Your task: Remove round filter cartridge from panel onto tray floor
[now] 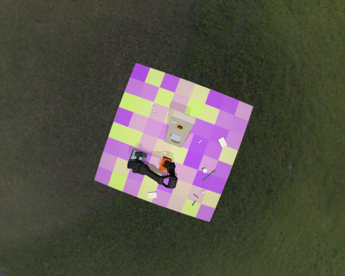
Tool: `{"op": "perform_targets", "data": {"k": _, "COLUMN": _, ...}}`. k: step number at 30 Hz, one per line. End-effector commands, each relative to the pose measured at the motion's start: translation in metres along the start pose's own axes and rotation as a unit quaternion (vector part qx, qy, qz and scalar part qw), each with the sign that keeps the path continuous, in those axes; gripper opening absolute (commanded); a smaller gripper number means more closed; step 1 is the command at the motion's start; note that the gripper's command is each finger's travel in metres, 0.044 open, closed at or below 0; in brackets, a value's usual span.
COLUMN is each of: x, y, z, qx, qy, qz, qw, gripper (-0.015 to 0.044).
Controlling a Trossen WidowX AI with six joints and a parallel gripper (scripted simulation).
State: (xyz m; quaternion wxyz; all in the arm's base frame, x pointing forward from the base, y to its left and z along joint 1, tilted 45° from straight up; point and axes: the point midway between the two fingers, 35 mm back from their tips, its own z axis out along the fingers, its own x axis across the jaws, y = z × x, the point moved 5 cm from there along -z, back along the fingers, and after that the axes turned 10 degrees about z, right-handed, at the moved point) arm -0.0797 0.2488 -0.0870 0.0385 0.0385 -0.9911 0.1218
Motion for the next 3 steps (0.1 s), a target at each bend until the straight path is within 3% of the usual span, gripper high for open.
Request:
{"op": "perform_targets", "data": {"k": 1, "x": -0.0001, "y": -0.0004, "z": 0.0001, "qx": 0.001, "qy": 0.000, "qz": 0.000, "qw": 1.000, "gripper": 0.0440}}
{"op": "perform_targets", "data": {"k": 3, "x": -0.0001, "y": -0.0004, "z": 0.0001, "qx": 0.001, "qy": 0.000, "qz": 0.000, "qw": 1.000, "gripper": 0.0440}}
